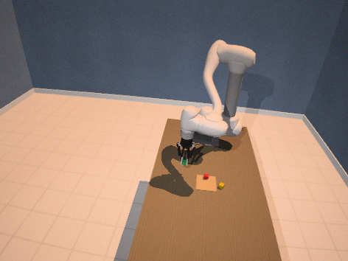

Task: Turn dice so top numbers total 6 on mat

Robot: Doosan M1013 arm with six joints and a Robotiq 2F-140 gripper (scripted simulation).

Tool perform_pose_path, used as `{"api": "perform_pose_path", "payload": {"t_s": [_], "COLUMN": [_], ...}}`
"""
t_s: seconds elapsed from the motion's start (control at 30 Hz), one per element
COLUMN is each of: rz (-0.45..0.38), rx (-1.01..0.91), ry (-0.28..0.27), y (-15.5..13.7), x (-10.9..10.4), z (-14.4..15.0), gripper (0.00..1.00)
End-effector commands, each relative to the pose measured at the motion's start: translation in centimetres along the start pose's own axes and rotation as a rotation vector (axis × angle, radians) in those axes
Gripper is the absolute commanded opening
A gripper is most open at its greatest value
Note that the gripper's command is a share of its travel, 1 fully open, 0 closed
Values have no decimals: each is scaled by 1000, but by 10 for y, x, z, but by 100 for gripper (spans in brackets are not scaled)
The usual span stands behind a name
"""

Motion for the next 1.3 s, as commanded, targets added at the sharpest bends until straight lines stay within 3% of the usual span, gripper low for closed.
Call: {"api": "perform_pose_path", "payload": {"t_s": [0.0,0.37,0.43,0.5,0.63,0.7,0.77,0.8,0.9,1.27], "rz": [1,1,1,1,1,1,1,1,1,1], "rx": [0,-1,-19,-62,-62,-110,-110,-129,-147,-148], "ry": [0,0,0,0,0,0,0,0,0,0], "y": [0,-1,-10,-30,-30,-48,-48,-53,-57,-57], "x": [-12,-12,-13,-15,-15,-16,-16,-17,-17,-17], "z": [0,1,20,68,68,126,126,150,173,174], "gripper": [16,16,16,16,16,16,16,16,16,16]}}
Point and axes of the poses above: the point where the finger pads meet when closed, its own x axis out along the fingers, its own z axis across the jaws, y = z × x, the point moved 9 cm from there along -x, back along the fingers
